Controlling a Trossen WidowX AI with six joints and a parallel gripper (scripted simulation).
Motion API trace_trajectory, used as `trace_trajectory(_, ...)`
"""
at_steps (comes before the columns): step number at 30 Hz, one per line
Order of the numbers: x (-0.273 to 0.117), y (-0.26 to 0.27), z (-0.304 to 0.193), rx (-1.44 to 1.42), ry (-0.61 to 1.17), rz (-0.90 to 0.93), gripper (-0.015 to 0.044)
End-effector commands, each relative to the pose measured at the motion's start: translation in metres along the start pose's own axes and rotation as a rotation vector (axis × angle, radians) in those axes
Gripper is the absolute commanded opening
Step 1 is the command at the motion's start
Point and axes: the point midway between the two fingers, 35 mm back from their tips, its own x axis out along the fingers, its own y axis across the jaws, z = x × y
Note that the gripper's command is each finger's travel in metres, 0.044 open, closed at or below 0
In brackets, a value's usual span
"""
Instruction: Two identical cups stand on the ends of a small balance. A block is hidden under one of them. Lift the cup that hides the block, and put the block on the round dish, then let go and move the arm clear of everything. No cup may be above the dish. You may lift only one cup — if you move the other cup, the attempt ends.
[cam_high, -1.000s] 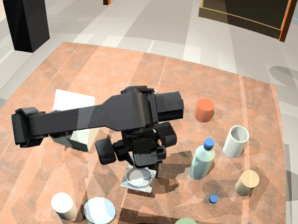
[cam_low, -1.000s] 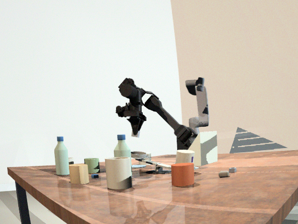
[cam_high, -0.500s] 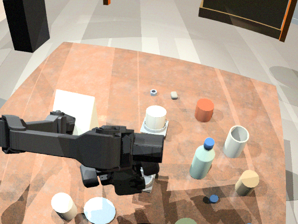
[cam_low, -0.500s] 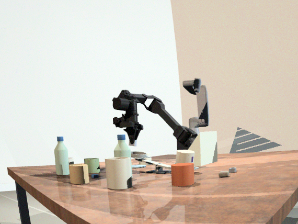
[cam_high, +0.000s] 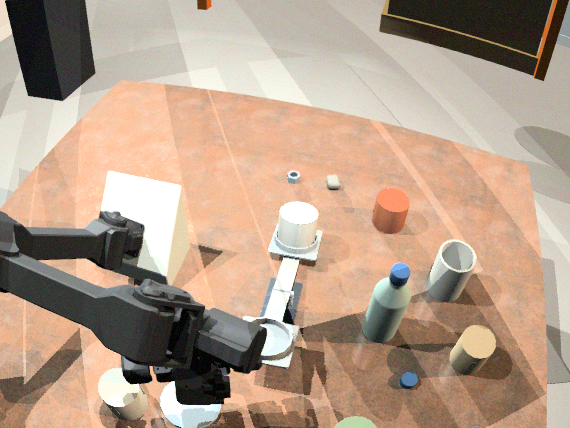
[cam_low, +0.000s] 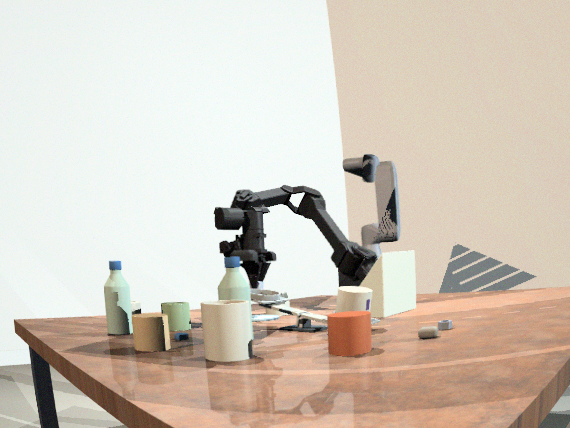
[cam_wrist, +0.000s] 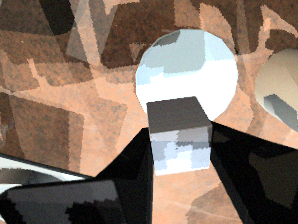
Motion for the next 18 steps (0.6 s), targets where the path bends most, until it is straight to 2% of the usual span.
trace_trajectory(1,0.008,-0.018,0.002,0.011,-0.010,-0.016,0.0000)
trace_trajectory(9,0.018,-0.024,0.003,0.016,-0.012,-0.022,0.0000)
trace_trajectory(18,0.052,-0.025,0.004,0.016,-0.015,-0.022,0.0000)
